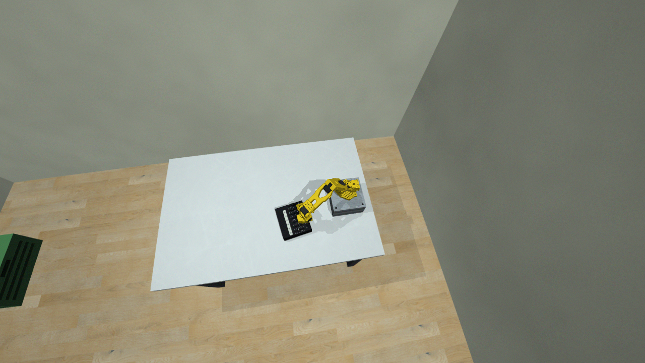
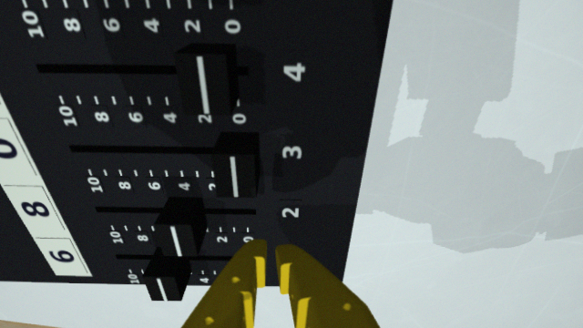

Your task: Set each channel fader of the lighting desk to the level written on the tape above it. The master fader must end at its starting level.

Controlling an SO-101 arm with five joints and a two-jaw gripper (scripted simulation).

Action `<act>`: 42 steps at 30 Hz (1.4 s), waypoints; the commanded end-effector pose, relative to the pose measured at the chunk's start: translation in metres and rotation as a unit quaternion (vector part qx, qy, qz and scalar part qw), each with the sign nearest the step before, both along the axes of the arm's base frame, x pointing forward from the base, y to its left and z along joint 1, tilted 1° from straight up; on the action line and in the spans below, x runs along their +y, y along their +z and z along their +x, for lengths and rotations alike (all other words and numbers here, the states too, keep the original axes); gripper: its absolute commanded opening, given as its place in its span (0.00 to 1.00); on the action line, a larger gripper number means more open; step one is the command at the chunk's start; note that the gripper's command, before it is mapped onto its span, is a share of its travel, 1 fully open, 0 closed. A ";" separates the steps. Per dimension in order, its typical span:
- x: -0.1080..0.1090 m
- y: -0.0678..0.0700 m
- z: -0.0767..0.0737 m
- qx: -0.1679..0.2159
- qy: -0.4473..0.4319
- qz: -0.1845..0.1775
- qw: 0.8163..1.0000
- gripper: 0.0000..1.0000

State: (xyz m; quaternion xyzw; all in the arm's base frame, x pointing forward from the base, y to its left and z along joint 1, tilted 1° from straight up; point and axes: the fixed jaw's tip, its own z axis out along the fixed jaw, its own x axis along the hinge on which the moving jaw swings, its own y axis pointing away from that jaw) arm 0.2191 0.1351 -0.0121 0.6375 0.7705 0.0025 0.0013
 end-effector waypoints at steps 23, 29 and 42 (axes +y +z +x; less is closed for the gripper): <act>0.000 0.002 0.003 0.002 0.000 -0.001 1.000 0.00; 0.001 -0.003 0.004 0.002 0.000 -0.001 1.000 0.00; 0.001 -0.012 0.003 0.002 0.000 -0.001 1.000 0.00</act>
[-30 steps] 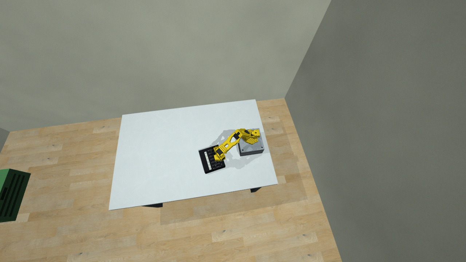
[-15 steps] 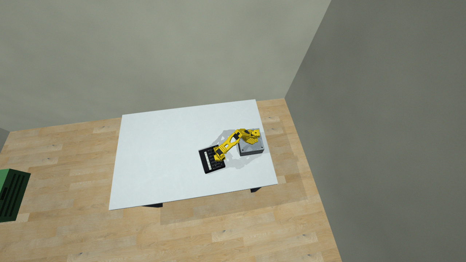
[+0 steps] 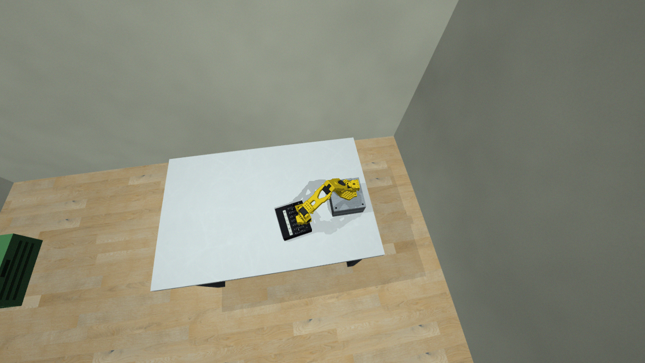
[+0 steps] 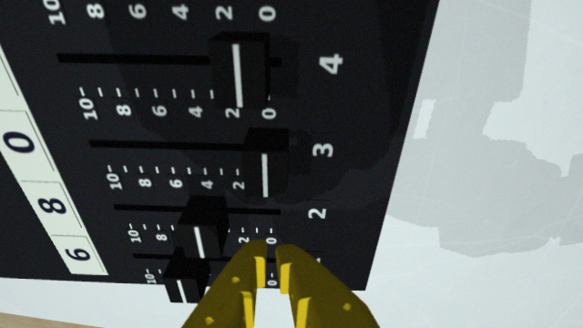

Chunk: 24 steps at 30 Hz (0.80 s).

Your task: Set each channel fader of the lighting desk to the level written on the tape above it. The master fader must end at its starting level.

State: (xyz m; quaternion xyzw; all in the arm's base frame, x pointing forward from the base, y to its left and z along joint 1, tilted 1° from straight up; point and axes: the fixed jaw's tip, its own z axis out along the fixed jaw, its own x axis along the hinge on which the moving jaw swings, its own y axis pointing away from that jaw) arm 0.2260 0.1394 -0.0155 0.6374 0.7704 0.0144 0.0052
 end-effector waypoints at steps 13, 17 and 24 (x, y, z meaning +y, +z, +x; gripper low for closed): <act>-0.004 -0.011 -0.004 0.013 0.001 -0.007 1.000 0.00; -0.005 -0.014 -0.006 0.013 0.001 -0.007 1.000 0.00; -0.006 -0.016 -0.008 0.013 0.001 -0.007 1.000 0.00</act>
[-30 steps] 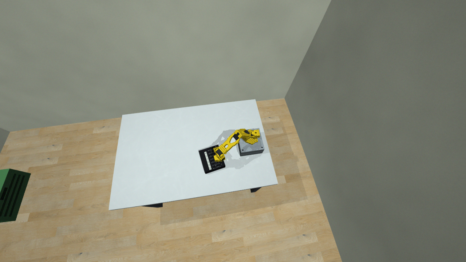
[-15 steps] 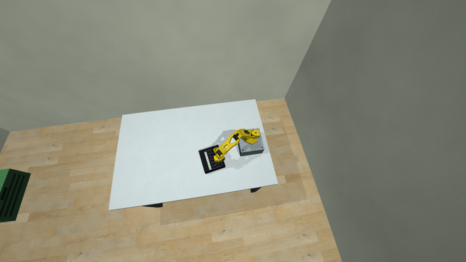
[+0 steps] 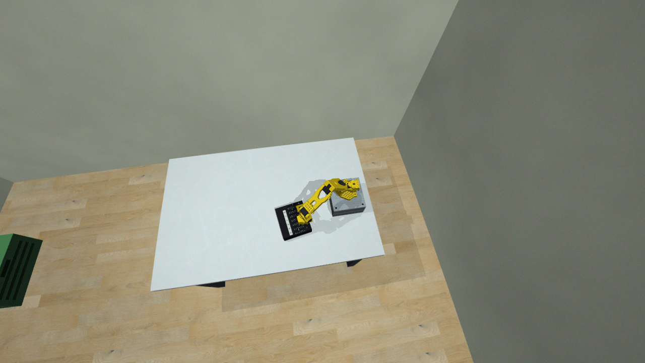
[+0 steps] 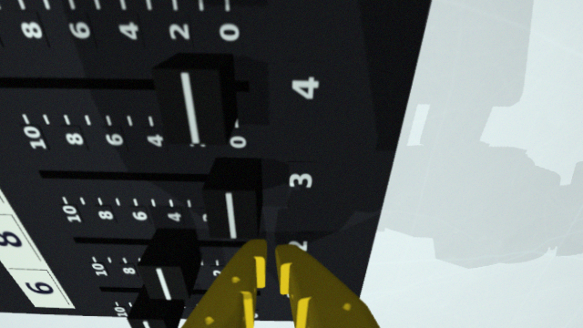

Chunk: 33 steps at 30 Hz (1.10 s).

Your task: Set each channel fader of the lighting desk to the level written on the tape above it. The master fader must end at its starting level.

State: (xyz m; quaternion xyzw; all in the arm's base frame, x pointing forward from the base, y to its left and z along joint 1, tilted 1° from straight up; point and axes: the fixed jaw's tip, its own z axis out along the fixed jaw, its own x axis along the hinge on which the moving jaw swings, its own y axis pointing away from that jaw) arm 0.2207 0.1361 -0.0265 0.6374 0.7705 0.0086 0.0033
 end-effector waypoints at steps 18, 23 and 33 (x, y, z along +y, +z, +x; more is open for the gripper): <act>-0.002 -0.003 -0.002 0.007 0.001 -0.004 1.000 0.00; -0.002 -0.003 -0.001 0.007 0.001 -0.004 1.000 0.00; -0.001 -0.003 0.001 0.007 0.000 -0.004 1.000 0.00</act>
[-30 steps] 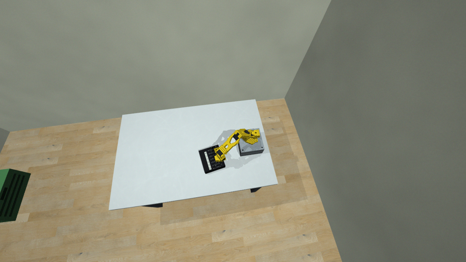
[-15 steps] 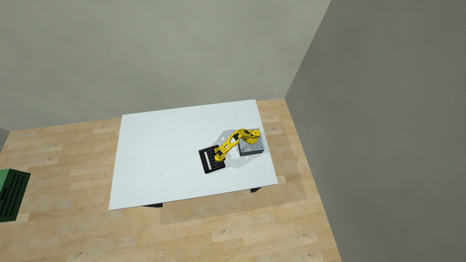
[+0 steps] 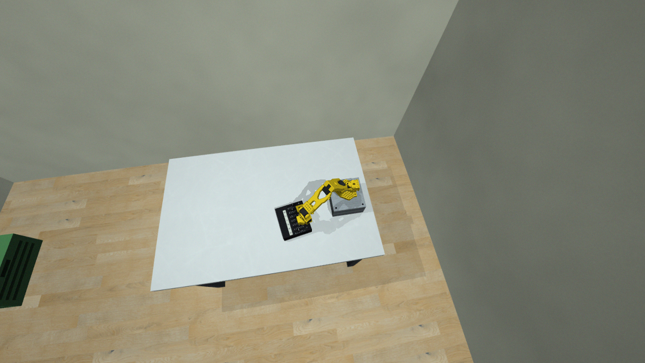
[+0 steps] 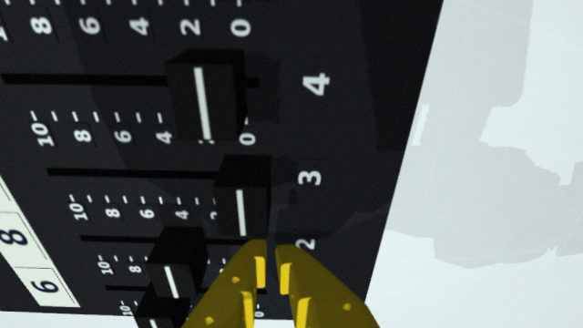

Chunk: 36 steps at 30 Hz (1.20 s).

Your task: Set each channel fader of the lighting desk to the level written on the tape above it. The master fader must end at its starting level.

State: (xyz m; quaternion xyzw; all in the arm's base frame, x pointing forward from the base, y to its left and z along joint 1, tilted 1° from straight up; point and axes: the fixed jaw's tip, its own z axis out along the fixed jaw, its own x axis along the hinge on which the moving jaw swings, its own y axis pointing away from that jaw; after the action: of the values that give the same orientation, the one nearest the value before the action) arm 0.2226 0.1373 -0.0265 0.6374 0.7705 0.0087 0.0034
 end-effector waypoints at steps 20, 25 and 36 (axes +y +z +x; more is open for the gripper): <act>-0.002 -0.001 0.002 0.008 -0.002 -0.004 1.000 0.00; -0.002 -0.001 0.003 0.008 -0.003 -0.004 1.000 0.00; -0.002 -0.001 0.005 0.008 -0.005 -0.004 1.000 0.00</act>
State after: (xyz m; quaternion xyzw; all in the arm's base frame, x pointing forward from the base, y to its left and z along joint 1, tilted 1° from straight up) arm 0.2284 0.1386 -0.0245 0.6403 0.7681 0.0086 0.0033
